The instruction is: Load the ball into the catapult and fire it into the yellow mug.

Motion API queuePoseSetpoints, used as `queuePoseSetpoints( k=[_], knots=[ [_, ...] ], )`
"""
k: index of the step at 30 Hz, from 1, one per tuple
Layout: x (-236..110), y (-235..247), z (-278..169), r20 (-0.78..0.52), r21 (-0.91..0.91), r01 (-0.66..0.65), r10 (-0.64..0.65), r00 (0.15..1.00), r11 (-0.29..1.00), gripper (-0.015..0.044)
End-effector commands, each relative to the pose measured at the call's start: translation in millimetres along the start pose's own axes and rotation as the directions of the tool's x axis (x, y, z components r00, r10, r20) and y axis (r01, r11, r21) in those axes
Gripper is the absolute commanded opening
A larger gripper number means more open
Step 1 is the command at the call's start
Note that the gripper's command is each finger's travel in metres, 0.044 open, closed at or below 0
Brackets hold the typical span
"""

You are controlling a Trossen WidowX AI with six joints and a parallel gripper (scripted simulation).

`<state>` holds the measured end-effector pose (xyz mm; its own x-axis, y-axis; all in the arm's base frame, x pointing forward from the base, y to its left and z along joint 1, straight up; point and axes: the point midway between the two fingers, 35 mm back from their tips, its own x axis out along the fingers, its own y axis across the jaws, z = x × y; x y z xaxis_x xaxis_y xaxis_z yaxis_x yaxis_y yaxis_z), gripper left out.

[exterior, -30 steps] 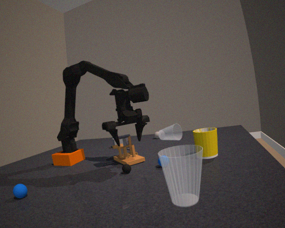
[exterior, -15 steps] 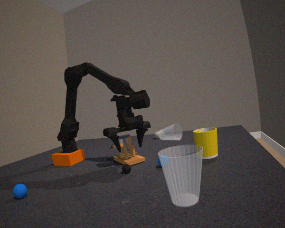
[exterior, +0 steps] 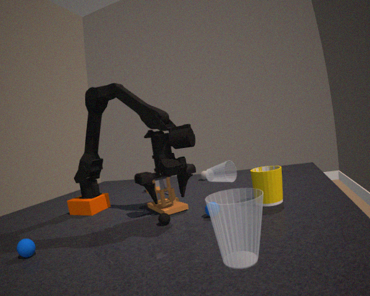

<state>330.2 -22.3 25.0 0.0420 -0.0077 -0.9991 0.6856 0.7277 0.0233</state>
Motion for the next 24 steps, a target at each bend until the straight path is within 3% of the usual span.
queuePoseSetpoints(
  k=[1,11,18,21,24],
  knots=[
    [0,0,0,0.0,0.0,0.0,0.0,1.0,1.0,0.0414],
    [0,0,0,0.0,0.0,0.0,0.0,1.0,1.0,0.0151],
    [-3,0,0,0.0,0.0,0.0,0.0,1.0,1.0,0.0085],
    [-38,0,1,0.0,0.001,0.002,-0.002,1.0,1.0,0.0006],
    [-50,0,0,0.0,0.001,0.002,-0.002,1.0,1.0,0.0]
  ],
)
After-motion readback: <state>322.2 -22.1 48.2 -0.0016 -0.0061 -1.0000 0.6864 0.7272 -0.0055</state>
